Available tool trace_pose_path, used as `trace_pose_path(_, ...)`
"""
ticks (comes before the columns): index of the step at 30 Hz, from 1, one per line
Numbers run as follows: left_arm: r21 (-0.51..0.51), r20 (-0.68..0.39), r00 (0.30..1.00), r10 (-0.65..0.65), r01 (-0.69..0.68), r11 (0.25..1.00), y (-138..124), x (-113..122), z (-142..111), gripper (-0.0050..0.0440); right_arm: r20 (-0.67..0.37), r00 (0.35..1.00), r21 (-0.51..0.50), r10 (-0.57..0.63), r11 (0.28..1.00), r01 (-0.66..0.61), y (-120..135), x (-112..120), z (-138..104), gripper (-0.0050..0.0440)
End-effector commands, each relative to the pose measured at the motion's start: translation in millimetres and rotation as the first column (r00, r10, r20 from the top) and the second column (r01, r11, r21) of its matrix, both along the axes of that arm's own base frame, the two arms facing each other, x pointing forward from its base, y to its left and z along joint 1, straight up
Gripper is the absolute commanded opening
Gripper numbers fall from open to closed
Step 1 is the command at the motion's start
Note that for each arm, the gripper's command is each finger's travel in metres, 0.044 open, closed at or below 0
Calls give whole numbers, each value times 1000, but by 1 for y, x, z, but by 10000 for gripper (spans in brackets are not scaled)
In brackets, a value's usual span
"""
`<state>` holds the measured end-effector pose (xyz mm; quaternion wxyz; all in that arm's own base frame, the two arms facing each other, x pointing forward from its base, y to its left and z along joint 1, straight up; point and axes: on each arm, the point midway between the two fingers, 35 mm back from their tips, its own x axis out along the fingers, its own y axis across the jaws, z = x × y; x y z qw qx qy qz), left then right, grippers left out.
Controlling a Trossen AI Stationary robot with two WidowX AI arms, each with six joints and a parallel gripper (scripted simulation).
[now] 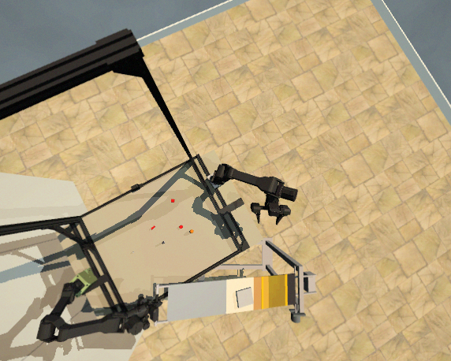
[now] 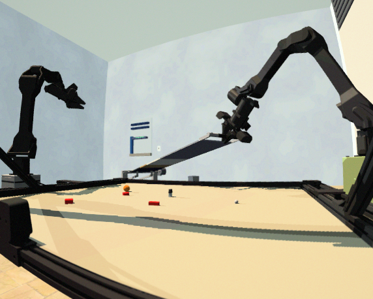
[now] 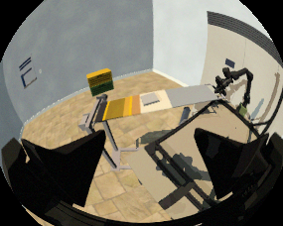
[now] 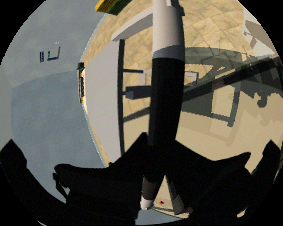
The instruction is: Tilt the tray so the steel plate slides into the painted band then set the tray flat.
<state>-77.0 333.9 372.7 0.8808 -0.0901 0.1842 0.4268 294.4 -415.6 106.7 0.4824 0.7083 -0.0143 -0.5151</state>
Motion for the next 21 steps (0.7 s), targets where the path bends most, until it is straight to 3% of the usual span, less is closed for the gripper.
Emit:
trace_pose_path(1, 3, 1, 1000, -1, 1, 1000, 0, 0, 1, 440, 25, 1000, -33, -1, 999, 2, -4, 3, 18, 0)
trace_pose_path(21, 3, 1, 1000, -1, 1, 1000, 0, 0, 1, 440, 32, 1000, -41, -1, 999, 2, -7, 5, 32, 0)
